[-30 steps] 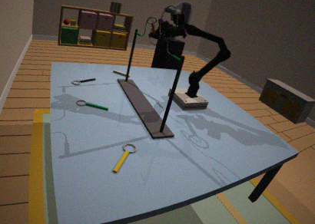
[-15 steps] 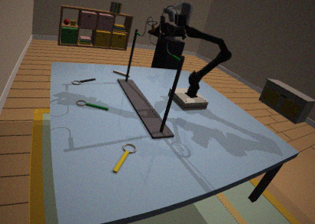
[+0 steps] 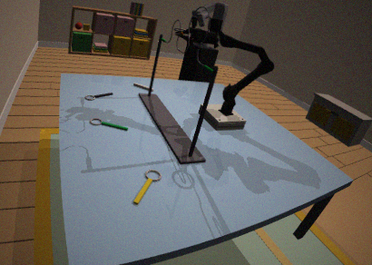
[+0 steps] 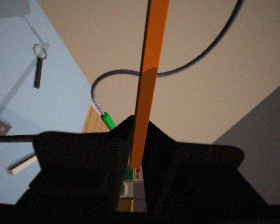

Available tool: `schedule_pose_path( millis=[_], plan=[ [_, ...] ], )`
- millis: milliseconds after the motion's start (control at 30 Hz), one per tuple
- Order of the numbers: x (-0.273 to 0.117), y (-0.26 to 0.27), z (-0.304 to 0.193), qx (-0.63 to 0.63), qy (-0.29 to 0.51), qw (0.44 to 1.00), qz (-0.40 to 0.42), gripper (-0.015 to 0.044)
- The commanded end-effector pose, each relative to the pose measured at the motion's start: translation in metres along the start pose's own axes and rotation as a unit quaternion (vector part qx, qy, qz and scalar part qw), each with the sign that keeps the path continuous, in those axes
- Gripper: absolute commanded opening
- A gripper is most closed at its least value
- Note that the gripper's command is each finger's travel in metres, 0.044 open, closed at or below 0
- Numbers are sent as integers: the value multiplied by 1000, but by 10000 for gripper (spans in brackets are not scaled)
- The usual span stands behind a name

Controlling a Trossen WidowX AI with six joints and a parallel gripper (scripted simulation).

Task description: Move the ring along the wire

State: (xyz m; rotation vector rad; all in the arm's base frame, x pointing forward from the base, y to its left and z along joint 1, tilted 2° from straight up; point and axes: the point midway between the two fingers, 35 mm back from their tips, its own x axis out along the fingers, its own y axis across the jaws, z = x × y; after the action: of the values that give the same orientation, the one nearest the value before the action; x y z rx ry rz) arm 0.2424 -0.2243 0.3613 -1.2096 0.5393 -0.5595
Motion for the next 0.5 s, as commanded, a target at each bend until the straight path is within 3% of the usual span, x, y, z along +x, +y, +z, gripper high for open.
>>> schedule_pose_path(
  millis=[0,467],
  plan=[
    [-3,-9,1,-43,0,999,-31,-150],
    [-4,-23,3,-153,-4,984,-93,-150]
  ],
)
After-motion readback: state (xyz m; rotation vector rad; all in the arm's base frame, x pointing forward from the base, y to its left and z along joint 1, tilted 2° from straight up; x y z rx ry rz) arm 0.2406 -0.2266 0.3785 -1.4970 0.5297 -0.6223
